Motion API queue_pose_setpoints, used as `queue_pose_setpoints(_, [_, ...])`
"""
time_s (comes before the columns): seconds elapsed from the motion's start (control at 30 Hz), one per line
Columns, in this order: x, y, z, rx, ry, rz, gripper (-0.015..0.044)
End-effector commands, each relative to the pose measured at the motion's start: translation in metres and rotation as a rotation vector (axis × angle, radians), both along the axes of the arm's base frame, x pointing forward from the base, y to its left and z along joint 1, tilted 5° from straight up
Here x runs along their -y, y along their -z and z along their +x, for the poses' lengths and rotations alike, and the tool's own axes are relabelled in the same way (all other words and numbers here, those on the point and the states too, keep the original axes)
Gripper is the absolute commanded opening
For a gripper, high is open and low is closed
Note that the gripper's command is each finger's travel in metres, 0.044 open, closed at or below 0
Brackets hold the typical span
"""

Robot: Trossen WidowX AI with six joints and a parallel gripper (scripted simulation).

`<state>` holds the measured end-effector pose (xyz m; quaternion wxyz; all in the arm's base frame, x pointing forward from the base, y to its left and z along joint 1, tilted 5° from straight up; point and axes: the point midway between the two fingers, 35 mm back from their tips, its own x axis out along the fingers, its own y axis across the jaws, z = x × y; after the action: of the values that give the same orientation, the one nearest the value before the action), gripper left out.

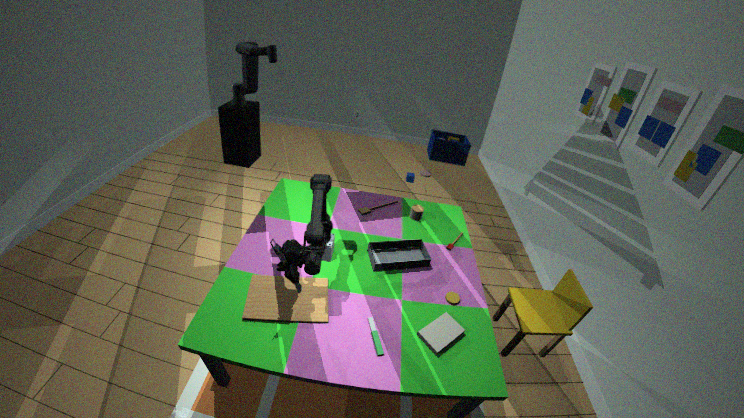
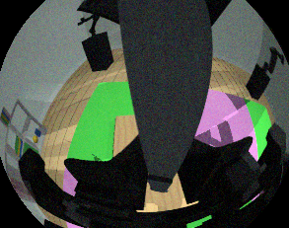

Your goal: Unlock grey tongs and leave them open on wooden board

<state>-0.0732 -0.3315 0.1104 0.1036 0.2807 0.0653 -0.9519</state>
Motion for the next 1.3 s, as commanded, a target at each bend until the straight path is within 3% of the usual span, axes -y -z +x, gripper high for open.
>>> queue_pose_setpoints(0.0, [0.0, -0.004, -0.001, -0.006, 0.002, -0.017, -0.015])
queue_pose_setpoints(0.37, [0.001, 0.002, -0.005, 0.06, 0.016, 0.023, -0.015])
queue_pose_setpoints(0.87, [0.001, 0.029, -0.023, 0.482, 0.064, 0.188, -0.015])
queue_pose_setpoints(1.27, [0.004, 0.034, -0.03, 0.84, 0.063, 0.212, -0.015])
